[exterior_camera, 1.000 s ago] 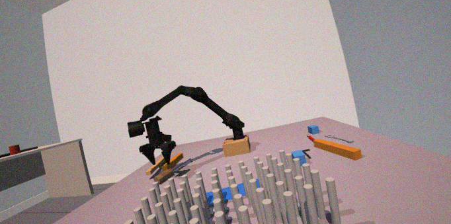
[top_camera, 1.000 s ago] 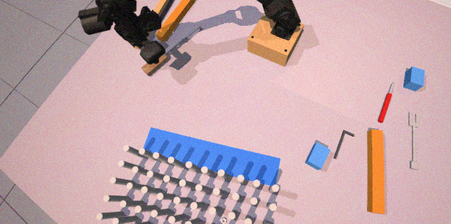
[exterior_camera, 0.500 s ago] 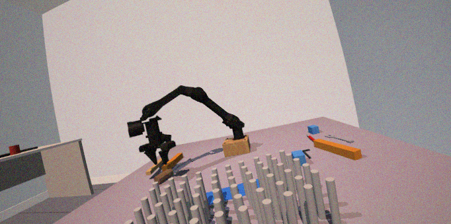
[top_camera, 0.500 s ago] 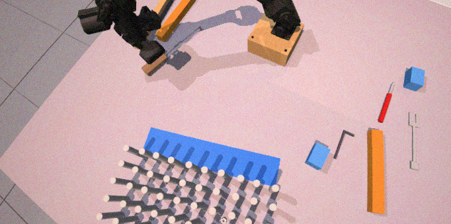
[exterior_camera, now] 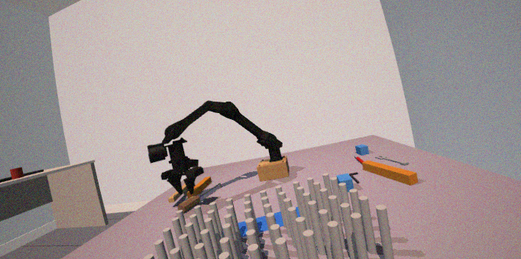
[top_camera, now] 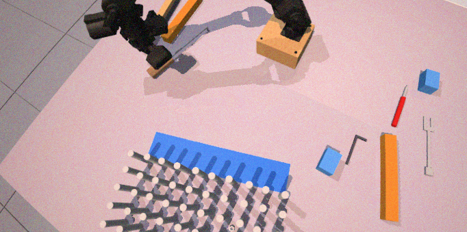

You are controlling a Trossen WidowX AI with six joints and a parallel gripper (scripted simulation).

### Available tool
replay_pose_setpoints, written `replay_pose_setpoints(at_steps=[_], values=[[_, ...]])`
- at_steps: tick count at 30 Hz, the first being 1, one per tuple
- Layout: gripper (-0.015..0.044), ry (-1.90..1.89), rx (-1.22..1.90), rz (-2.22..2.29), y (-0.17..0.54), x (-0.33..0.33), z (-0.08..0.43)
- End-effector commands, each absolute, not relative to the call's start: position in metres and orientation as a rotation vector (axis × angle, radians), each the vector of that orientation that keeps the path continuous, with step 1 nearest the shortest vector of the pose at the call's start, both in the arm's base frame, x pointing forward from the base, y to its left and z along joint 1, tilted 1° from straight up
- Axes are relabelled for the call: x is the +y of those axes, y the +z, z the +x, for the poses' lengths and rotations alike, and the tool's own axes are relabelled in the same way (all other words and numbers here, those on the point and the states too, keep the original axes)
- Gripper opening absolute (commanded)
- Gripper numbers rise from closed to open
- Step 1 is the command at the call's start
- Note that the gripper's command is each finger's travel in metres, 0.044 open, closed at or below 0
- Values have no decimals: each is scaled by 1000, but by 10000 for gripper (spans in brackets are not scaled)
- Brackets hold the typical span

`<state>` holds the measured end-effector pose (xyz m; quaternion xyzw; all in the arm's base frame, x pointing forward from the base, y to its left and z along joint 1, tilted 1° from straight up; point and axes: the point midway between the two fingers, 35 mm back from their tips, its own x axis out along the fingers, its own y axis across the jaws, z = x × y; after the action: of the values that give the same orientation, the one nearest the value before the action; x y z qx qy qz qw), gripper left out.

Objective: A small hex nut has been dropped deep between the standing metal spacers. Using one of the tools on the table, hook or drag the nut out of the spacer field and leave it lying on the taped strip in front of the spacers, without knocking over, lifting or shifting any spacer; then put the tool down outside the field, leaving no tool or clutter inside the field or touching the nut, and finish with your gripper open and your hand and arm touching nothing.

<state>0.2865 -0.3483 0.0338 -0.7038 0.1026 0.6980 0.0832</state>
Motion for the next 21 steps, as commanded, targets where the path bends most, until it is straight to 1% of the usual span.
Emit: replay_pose_setpoints(at_steps=[1, 21], values=[[280, 2083, 311, -2100, 28, -349, 287], [280, 2083, 311, -2100, -5, -349, 287]])
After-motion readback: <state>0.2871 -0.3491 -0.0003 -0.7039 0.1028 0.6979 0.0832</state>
